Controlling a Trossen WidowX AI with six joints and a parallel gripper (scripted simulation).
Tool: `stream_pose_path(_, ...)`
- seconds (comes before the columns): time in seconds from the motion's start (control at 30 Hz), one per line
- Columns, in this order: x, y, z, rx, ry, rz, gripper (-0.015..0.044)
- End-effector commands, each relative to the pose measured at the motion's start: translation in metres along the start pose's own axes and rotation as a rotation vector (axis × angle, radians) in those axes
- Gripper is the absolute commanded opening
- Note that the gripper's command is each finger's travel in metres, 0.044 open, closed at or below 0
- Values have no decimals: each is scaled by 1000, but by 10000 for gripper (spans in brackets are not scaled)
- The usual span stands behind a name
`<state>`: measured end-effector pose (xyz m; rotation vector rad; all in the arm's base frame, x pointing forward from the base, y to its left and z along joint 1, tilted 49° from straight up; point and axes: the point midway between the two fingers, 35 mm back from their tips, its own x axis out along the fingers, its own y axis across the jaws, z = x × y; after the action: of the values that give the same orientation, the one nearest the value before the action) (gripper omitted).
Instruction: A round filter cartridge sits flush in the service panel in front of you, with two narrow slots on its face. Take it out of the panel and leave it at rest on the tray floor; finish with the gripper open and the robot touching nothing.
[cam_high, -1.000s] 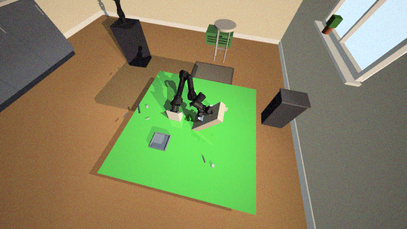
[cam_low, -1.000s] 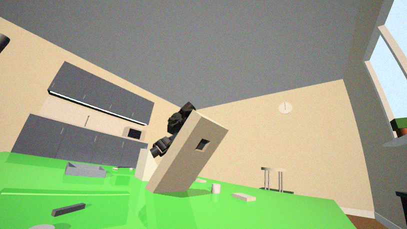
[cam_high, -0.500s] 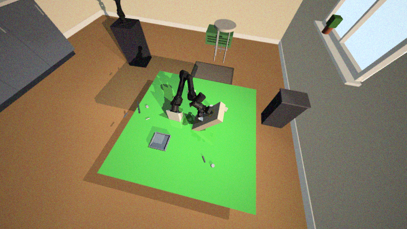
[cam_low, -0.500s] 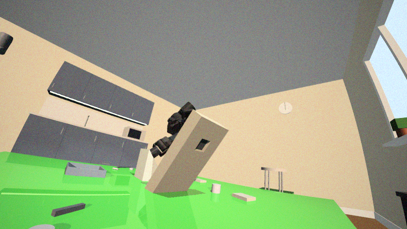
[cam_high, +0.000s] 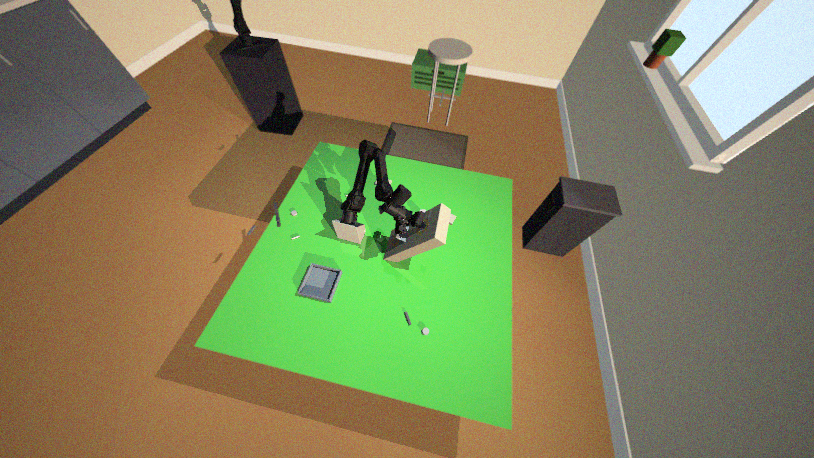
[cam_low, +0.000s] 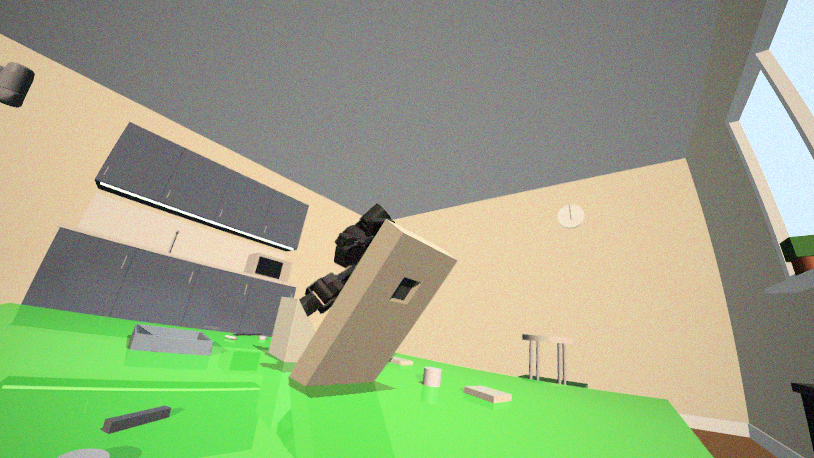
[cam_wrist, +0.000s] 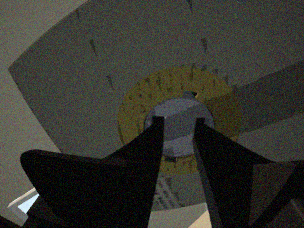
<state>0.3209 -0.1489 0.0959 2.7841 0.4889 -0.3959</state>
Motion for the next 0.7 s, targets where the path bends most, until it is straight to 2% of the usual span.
stream_pose_path(0.0, 12, 0, 1, -118, -19, -5, 0)
stream_pose_path(0.67, 15, 0, 2, -812, -19, -14, 0)
